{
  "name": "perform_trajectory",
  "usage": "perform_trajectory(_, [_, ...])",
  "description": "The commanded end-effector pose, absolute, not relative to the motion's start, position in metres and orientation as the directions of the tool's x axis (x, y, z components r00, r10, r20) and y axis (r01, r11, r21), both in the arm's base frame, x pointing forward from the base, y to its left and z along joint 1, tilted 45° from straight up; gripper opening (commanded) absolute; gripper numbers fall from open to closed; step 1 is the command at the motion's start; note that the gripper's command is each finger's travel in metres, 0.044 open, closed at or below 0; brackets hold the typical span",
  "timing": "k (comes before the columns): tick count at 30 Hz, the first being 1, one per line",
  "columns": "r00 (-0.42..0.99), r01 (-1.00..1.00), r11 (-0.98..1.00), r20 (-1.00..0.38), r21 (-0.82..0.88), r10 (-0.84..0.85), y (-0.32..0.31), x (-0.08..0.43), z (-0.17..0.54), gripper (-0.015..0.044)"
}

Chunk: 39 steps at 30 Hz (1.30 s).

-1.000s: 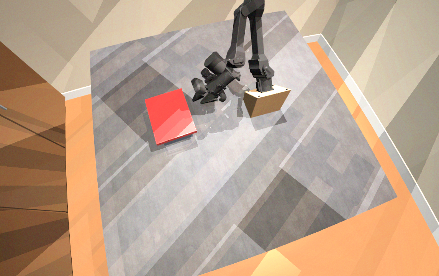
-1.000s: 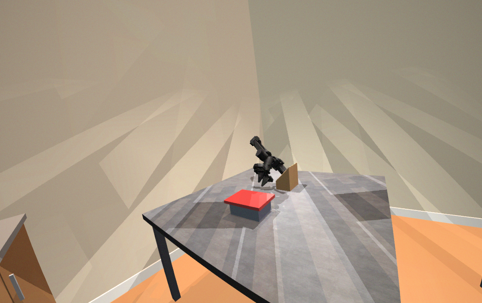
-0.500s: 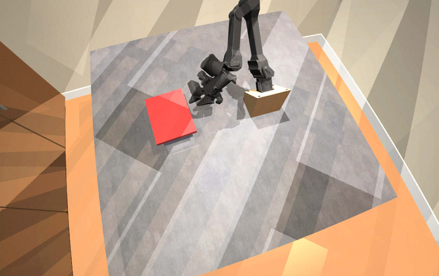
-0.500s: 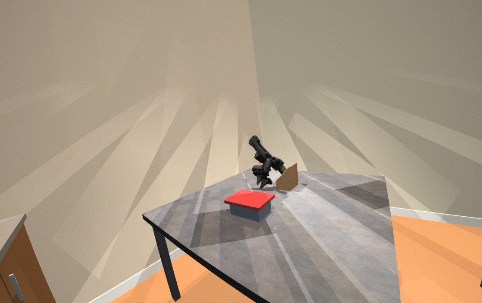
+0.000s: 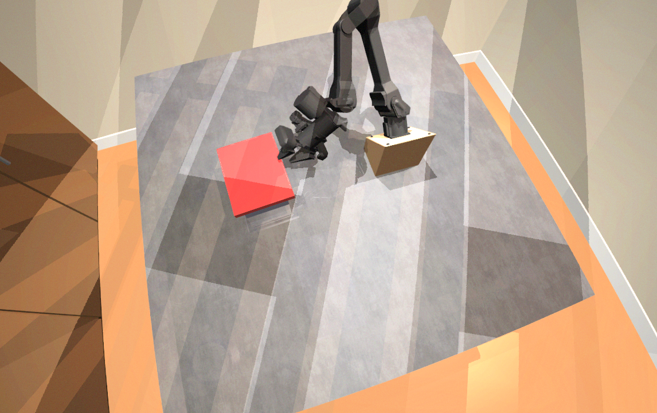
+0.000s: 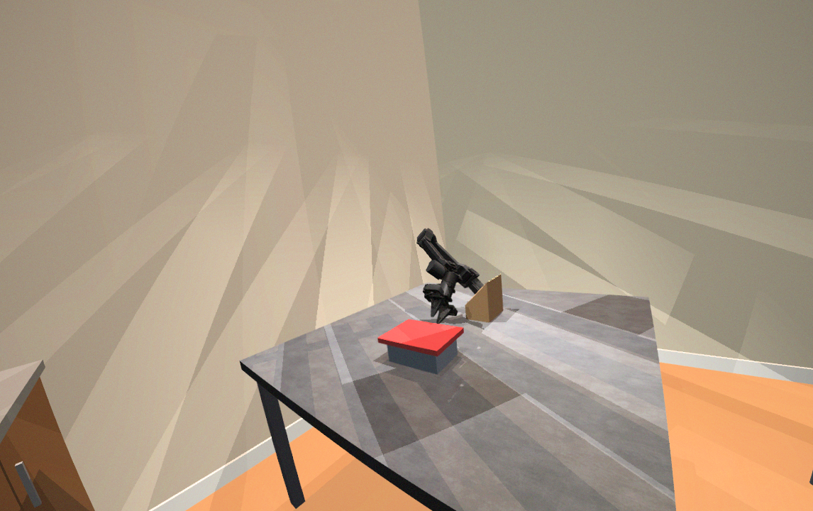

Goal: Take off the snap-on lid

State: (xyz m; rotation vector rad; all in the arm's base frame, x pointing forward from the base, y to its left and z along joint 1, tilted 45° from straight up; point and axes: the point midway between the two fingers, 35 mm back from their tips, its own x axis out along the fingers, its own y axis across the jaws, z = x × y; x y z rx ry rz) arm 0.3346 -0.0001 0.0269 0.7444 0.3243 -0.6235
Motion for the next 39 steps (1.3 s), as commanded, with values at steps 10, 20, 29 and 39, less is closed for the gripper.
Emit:
perform_trajectory(10, [0.776,0.628,0.569,-0.480,0.530,-0.409,-0.010,0.350,0.017,0.0235])
perform_trajectory(20, [0.777,0.627,0.570,-0.478,0.531,-0.409,-0.015,0.355,0.012,0.0176])
perform_trajectory(29, [0.777,0.627,0.570,-0.478,0.531,-0.409,-0.015,0.355,0.012,0.0116])
perform_trajectory(39, [0.777,0.627,0.569,-0.478,0.531,-0.410,-0.014,0.355,0.013,0.0000])
